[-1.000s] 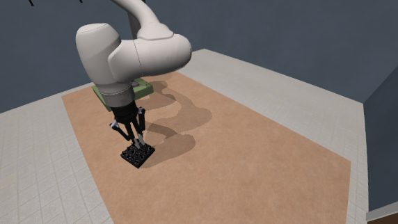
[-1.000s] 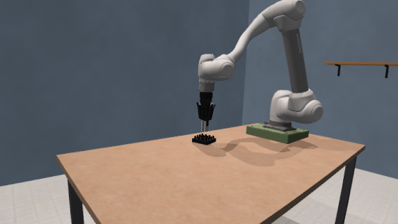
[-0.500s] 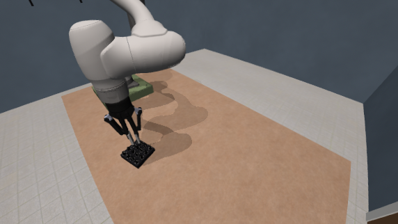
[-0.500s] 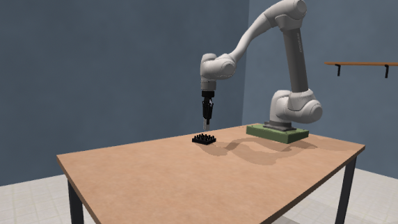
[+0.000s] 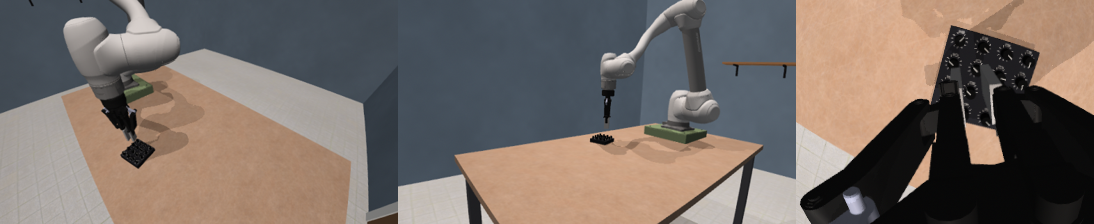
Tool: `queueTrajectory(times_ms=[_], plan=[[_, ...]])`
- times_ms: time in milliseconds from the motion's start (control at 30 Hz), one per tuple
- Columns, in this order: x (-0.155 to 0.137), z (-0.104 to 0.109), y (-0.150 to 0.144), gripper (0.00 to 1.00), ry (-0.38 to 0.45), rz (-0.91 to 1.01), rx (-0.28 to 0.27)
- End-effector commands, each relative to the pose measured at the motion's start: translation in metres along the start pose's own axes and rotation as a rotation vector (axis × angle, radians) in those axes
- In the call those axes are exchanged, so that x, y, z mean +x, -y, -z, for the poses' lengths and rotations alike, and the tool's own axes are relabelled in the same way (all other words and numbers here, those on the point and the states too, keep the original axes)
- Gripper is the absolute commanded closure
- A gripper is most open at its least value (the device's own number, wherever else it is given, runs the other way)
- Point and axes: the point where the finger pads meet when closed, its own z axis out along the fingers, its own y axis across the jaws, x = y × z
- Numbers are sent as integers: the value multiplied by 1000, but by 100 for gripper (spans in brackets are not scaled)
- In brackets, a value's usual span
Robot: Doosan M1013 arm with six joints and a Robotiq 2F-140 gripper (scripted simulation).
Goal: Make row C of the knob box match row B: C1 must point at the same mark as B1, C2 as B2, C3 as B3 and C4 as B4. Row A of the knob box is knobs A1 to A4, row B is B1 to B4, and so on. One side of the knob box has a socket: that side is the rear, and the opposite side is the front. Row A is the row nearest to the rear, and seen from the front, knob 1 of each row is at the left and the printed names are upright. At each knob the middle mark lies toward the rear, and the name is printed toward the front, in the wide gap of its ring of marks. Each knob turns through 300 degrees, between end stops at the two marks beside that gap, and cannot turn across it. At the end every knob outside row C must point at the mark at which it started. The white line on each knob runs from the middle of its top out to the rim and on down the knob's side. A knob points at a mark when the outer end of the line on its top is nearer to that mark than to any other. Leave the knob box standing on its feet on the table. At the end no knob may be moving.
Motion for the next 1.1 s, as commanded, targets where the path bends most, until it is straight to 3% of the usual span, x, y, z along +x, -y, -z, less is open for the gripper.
queueTrajectory(times_ms=[0,200,1067], plan=[[3,2,6,88,6,-156,9],[7,4,14,88,7,-357,8],[7,4,15,88,7,-386,8]])
